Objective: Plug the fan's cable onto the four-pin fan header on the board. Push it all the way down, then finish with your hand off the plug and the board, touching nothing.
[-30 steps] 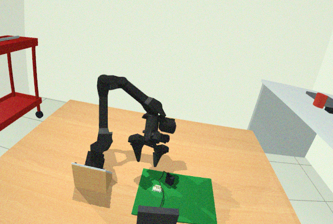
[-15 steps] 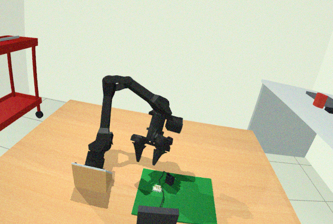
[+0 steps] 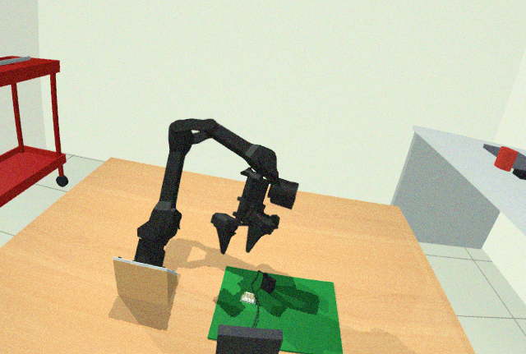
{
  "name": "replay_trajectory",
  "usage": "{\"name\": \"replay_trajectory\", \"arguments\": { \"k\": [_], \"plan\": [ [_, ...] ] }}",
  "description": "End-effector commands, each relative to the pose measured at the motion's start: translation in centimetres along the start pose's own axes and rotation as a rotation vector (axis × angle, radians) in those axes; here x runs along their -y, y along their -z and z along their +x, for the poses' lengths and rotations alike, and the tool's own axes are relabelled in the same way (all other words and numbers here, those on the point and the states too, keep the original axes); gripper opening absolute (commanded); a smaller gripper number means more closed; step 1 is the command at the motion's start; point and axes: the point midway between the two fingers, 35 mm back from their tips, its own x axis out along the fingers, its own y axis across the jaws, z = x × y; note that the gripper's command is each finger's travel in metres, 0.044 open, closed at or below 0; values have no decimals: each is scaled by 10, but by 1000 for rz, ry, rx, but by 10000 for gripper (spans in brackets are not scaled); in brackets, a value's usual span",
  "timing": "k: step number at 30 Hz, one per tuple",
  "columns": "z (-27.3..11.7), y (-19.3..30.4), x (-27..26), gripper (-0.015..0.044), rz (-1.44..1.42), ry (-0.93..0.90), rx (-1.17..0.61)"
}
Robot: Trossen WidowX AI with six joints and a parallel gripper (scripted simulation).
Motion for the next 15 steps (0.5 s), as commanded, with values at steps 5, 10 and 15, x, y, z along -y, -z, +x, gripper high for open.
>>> {"name": "replay_trajectory", "arguments": {
  "k": [5,10,15],
  "plan": [
    [-12,-7,-6,440,-28,-144,-83],
    [-23,-13,-10,440,-45,-248,-113],
    [-35,-20,-12,440,-62,-355,-128]
  ]
}}
